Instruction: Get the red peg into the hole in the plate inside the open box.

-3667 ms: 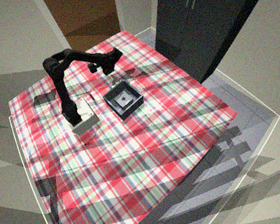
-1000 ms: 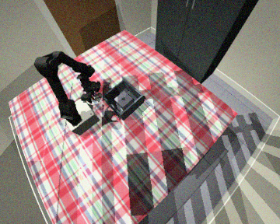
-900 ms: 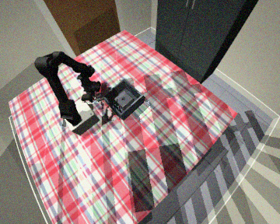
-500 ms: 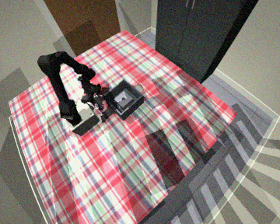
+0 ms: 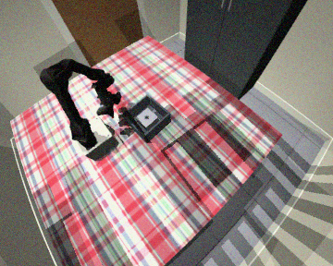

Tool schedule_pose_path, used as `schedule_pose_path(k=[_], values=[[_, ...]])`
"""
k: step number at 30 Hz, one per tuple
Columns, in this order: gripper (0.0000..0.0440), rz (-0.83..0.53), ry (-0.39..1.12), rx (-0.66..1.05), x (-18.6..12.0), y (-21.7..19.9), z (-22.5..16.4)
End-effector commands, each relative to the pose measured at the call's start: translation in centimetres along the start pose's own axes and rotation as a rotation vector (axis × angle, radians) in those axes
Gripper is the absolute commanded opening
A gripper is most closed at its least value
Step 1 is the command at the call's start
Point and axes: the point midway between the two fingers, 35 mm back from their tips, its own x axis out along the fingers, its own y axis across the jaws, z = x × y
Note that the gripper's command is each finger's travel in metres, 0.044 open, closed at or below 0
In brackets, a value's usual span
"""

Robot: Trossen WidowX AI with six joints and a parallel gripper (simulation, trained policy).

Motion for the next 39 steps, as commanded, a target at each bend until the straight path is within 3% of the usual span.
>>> schedule_pose_path(k=[1, 19, 28, 39], values=[[0.0, 0.017, -0.026, 0.009, -1.8, -0.1, 1.2], [0.0, 0.058, -0.091, 0.169, -7.2, -1.6, 7.8], [0.0, 0.075, -0.091, 0.262, -7.3, -2.6, 12.0], [0.0, 0.1, -0.067, 0.304, -5.1, -3.7, 17.0]])
